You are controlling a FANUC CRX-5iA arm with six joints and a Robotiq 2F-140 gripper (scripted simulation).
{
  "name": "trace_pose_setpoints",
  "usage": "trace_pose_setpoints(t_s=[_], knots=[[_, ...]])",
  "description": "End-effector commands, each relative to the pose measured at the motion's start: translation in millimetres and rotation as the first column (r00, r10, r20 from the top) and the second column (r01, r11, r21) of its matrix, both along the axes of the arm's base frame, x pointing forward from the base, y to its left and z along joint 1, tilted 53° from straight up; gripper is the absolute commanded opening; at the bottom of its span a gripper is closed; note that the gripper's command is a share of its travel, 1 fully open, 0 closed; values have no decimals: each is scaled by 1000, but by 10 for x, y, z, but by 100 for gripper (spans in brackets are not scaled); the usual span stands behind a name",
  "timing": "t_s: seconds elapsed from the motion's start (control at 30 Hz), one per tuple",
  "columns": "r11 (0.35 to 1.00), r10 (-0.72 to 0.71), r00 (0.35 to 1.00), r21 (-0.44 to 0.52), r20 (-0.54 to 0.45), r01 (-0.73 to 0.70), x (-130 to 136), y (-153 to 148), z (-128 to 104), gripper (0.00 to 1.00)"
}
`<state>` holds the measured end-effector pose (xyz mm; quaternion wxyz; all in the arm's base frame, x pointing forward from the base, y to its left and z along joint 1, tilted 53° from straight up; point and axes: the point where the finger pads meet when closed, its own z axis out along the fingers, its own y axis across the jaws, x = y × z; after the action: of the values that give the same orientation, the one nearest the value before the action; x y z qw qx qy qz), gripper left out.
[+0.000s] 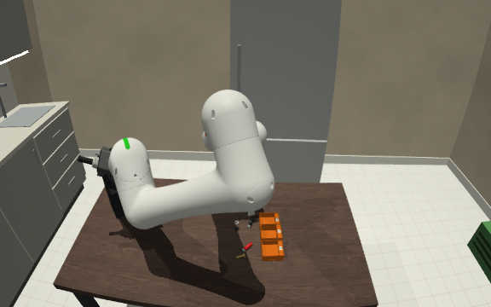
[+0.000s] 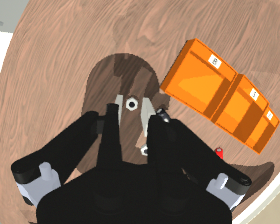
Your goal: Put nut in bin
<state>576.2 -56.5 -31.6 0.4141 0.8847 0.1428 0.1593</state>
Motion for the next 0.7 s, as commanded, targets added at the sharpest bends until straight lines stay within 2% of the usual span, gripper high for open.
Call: trace_pose_setpoints(t_s=[0.0, 0.53, 0.57, 0.67], knots=[[1000, 0, 1000, 0, 0, 0, 17, -26, -25, 19], [1000, 0, 1000, 0, 0, 0, 41, -73, -67, 19], [1000, 0, 1000, 0, 0, 0, 41, -73, -67, 7], [1000, 0, 1000, 0, 0, 0, 41, -73, -67, 7]])
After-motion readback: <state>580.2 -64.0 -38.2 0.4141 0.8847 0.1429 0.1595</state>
